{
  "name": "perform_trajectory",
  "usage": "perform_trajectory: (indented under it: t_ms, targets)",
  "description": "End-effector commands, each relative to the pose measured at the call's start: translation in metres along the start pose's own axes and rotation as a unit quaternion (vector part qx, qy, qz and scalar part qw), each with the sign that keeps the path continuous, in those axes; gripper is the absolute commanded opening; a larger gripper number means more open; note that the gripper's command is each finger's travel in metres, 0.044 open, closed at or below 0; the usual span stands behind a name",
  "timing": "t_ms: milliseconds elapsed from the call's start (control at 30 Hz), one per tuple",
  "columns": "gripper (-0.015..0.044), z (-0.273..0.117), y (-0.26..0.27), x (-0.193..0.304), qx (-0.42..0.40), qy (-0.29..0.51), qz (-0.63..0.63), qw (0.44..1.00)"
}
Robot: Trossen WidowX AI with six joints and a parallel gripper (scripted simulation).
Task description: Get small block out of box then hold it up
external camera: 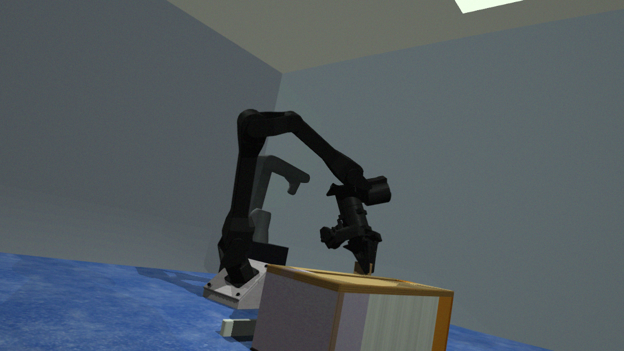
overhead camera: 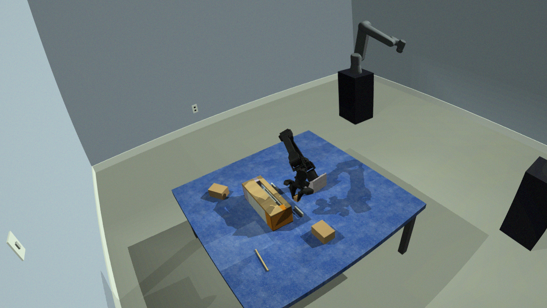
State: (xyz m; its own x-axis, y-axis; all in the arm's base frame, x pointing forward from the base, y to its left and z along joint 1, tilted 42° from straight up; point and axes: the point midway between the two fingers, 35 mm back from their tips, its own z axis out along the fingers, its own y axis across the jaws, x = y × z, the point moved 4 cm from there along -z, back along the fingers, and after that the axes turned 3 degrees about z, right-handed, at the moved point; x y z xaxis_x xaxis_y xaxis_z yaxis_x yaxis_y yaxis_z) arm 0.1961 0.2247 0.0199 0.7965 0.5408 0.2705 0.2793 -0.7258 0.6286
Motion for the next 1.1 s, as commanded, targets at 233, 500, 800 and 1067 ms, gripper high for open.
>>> perform_trajectory:
  t_ms: [233, 500, 800, 1067]
  targets:
    - [0.0, -0.046, 0.013, -0.003, 0.055, 0.019, -0.119, 0.991]
    - [0.0, -0.047, 0.013, -0.003, 0.056, 0.02, -0.121, 0.991]
    - [0.0, -0.047, 0.013, -0.003, 0.056, 0.02, -0.121, 0.991]
    - [0.0, -0.047, 0.013, -0.003, 0.056, 0.02, -0.121, 0.991]
